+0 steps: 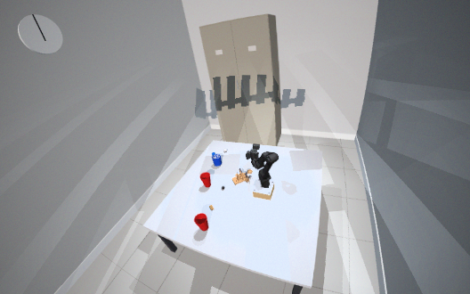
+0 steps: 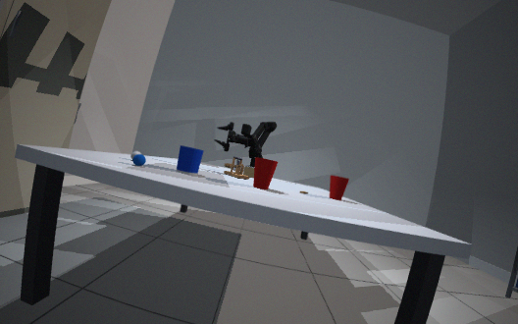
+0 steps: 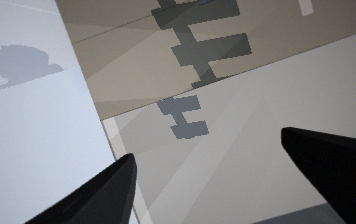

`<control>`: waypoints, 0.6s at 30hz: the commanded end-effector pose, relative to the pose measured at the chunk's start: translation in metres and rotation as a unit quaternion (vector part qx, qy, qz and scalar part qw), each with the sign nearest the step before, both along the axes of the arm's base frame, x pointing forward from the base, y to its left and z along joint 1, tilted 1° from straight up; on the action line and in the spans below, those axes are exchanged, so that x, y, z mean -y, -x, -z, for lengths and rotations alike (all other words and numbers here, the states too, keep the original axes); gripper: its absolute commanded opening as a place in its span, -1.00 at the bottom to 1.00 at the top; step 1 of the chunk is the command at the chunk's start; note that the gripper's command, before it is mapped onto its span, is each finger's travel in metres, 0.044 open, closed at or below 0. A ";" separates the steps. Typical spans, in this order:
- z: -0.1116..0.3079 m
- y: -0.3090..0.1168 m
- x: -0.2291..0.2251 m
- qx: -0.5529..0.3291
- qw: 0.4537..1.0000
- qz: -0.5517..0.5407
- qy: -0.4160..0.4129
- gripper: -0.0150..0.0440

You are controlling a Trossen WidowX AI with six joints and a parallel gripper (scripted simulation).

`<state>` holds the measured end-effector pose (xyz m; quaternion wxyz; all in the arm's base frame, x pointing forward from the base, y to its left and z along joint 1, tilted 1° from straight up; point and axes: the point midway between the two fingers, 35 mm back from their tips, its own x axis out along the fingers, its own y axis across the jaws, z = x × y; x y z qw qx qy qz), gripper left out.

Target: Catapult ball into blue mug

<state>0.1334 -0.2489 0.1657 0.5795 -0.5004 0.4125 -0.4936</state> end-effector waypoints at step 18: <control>0.042 -0.109 -0.012 -0.108 0.961 -0.165 -0.192 1.00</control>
